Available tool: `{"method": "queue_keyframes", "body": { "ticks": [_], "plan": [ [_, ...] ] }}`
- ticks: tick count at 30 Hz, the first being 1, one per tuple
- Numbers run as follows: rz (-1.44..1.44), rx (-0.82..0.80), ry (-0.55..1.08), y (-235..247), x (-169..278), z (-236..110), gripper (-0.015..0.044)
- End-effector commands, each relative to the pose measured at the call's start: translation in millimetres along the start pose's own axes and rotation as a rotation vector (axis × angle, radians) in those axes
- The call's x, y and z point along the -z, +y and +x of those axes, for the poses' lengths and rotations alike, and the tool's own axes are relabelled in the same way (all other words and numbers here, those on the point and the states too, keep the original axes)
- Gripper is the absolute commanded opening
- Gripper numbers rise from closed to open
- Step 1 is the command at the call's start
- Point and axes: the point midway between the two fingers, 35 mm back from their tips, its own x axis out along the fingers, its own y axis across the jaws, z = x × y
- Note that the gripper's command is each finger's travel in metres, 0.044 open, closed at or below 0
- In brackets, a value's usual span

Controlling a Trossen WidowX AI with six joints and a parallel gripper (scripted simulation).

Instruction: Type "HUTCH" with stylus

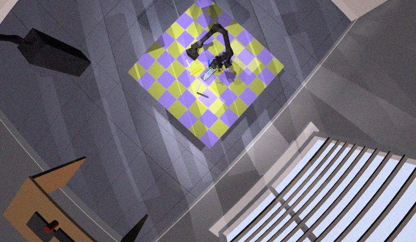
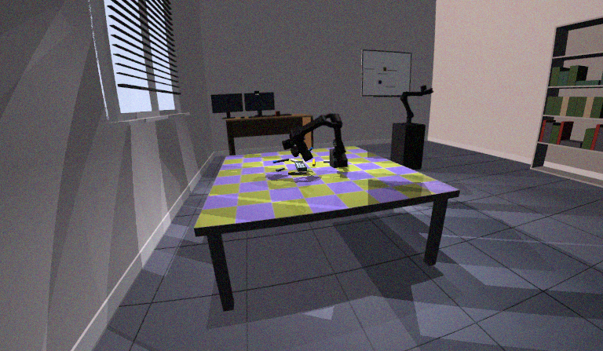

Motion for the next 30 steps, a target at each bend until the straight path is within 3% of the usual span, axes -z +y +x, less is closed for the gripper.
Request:
{"method": "queue_keyframes", "body": {
  "ticks": [1, 23, 30],
  "plan": [
    [-0.115, 0.016, 0.021, -4.5, -3.5, -1.6, 0.0000],
    [-0.879, 0.033, 0.170, -29.2, -28.7, -8.4, 0.0000],
    [-0.903, 0.031, 0.175, -27.4, -31.2, -6.1, 0.0000]
  ]
}}
